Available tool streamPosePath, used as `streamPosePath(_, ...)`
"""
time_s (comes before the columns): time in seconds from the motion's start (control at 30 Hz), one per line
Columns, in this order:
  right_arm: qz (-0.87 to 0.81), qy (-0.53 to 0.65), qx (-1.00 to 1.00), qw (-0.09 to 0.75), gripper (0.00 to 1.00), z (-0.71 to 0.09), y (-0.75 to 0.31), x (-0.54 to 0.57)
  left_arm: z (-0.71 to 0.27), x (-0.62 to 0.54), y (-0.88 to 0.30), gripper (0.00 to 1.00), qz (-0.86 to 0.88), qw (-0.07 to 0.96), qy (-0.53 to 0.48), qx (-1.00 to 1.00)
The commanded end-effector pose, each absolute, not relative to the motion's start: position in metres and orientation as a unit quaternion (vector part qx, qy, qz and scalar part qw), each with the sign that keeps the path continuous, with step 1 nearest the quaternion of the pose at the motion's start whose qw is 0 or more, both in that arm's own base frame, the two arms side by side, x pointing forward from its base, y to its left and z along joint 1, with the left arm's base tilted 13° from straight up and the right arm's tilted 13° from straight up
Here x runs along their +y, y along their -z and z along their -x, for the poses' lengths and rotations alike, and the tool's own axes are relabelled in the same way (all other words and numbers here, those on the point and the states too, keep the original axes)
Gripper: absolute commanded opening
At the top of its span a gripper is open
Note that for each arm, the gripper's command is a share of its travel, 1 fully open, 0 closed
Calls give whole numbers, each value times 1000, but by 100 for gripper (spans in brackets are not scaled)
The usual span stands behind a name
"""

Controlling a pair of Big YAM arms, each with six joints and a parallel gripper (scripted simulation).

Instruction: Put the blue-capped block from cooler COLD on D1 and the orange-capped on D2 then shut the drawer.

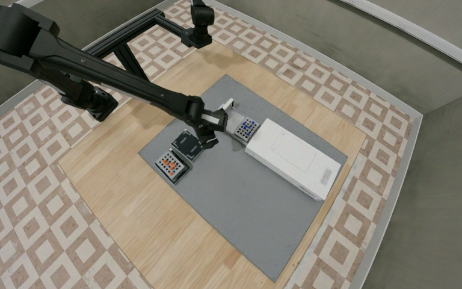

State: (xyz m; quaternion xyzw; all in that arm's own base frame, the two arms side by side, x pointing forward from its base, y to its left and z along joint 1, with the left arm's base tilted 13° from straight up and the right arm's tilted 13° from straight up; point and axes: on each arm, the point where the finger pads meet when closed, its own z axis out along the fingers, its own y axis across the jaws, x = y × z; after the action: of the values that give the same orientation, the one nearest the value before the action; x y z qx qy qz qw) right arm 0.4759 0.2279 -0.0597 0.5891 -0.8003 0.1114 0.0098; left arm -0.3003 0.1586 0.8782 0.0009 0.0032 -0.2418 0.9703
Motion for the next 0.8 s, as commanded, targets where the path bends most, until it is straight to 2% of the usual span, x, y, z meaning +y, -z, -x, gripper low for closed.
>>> streamPosePath(0.0, -660, -110, -743, 13, 100, -496, 61, 260, 279, 148, -886, 0, -6, 970, 243, 20)
streamPosePath(0.33, -749, -107, -654, 26, 100, -509, 66, 298, 279, 148, -886, 0, -6, 970, 243, 20)
streamPosePath(0.77, -741, -106, -662, 24, 100, -523, 73, 340, 279, 148, -886, 0, -6, 970, 243, 20)
